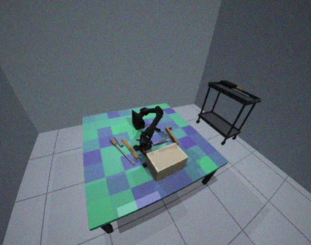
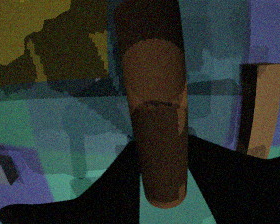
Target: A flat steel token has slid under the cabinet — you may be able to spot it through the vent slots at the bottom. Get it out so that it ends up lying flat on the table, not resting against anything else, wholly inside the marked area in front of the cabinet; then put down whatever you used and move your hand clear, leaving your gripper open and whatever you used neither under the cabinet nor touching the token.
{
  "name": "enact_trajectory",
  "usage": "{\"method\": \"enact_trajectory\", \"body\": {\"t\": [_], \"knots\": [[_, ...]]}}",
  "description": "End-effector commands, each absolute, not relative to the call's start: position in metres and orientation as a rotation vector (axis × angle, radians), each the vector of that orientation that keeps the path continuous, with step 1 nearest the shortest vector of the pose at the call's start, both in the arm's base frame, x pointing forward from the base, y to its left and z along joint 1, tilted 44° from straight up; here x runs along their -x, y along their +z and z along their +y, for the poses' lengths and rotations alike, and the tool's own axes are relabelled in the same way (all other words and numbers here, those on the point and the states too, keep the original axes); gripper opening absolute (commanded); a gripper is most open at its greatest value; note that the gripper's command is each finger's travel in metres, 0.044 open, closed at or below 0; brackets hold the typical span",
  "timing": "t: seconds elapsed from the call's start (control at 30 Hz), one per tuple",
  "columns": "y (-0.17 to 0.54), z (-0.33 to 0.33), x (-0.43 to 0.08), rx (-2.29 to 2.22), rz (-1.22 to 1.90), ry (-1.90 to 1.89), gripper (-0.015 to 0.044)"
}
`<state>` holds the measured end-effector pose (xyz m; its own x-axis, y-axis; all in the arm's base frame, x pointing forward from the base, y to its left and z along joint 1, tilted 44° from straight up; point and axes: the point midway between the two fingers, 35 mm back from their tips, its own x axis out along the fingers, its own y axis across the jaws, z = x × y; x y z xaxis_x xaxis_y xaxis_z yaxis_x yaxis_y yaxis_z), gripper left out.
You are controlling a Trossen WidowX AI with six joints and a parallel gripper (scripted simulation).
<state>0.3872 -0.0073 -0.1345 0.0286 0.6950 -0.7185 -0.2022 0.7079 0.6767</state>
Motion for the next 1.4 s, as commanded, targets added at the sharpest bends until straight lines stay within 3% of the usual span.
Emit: {"method": "enact_trajectory", "body": {"t": [0.0, 1.37], "knots": [[-0.134, -0.007, -0.392, -0.447, 1.377, 0.726, 0.0000], [-0.115, 0.014, -0.407, -0.449, 1.376, 0.728, 0.0000]]}}
